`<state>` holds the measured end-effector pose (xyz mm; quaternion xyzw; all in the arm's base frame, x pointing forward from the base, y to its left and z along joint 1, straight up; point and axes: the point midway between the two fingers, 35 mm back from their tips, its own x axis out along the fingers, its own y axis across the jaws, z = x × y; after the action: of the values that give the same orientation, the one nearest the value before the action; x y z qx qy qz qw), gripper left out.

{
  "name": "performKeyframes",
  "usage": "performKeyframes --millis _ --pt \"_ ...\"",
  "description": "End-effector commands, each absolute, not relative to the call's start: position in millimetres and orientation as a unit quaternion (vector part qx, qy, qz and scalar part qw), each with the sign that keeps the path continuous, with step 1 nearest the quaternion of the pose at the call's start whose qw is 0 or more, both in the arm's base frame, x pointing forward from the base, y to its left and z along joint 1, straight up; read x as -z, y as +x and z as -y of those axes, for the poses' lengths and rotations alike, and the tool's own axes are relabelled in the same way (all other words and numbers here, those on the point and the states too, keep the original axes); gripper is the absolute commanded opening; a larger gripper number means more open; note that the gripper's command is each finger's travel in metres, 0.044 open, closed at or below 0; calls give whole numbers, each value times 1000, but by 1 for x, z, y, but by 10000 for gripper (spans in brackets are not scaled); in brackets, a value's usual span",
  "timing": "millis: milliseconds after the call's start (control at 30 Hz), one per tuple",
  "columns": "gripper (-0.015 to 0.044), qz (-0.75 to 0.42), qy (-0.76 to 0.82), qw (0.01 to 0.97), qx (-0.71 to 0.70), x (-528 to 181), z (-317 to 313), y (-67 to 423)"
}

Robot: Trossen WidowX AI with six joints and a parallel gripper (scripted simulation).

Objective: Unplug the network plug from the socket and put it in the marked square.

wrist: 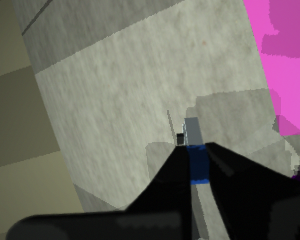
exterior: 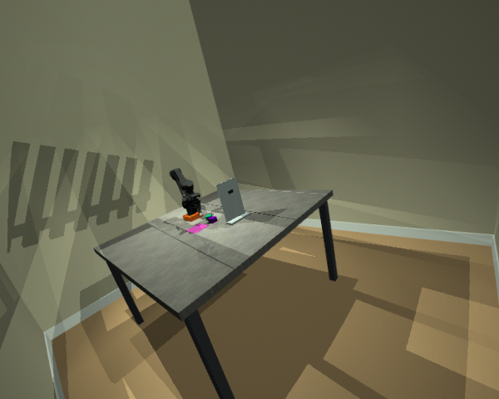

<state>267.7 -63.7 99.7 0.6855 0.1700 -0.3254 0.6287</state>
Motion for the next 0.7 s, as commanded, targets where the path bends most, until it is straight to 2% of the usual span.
performKeyframes --millis 0,367,667 --pt "0 -174 685 613 353 -96 74 261" --pt "0 -189 684 553 436 -79 98 233" --pt "0 -190 684 552 437 -68 99 234"
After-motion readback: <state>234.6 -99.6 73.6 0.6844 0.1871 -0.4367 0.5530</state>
